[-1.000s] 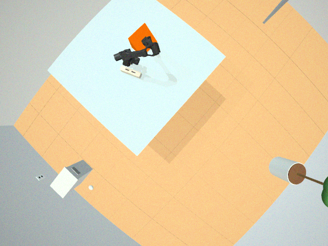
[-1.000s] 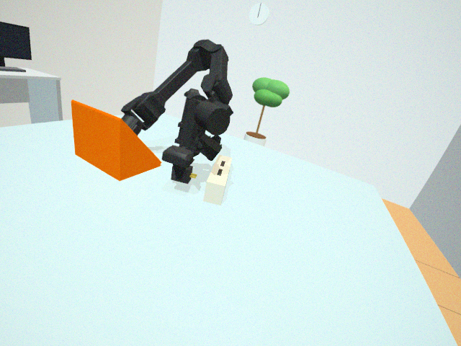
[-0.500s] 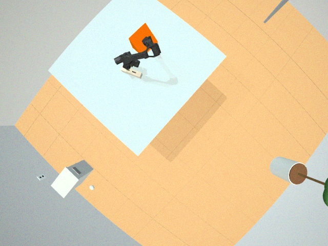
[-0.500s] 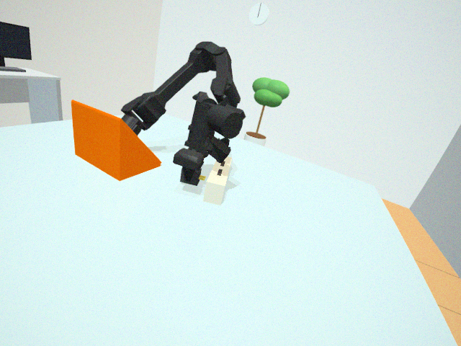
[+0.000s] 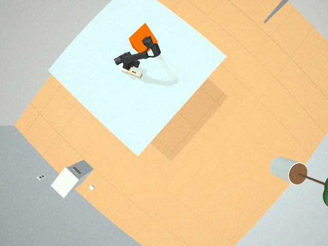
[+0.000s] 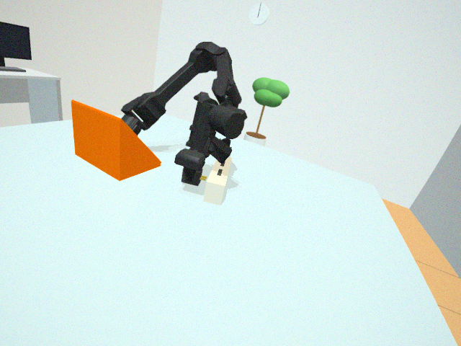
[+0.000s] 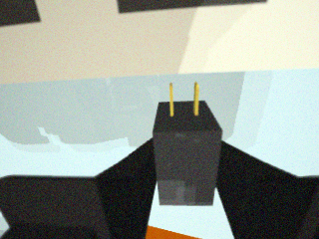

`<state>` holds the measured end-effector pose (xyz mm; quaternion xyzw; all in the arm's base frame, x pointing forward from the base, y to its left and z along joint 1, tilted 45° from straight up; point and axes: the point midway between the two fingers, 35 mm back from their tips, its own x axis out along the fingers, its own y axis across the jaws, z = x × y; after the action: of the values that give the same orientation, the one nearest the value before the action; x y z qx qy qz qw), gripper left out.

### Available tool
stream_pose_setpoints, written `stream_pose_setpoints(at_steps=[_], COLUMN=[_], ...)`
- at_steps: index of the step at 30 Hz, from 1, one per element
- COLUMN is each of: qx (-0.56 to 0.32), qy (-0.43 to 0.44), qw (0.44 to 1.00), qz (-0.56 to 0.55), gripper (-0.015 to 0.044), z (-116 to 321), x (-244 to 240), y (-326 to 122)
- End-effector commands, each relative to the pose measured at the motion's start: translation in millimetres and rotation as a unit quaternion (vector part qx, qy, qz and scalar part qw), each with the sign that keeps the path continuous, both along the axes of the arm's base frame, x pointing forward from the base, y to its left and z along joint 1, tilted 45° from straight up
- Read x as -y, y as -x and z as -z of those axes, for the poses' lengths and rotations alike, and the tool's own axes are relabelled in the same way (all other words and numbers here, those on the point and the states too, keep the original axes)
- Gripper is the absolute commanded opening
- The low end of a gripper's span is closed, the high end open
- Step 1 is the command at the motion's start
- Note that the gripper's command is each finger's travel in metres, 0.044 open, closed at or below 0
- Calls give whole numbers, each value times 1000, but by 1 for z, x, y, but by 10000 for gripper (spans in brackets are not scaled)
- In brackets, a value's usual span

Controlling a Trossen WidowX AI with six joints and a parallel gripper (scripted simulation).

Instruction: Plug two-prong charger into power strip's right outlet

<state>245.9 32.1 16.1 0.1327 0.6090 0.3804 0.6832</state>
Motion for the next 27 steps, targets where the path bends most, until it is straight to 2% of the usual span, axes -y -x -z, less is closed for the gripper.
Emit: stream_pose_setpoints(at_steps=[1,27], qx=[-2,-2], qy=[-2,-2], qw=[1000,1000], qz=[2,2], gripper=[0,0], z=[-1,-3], x=[-1,-2], y=[-1,-7])
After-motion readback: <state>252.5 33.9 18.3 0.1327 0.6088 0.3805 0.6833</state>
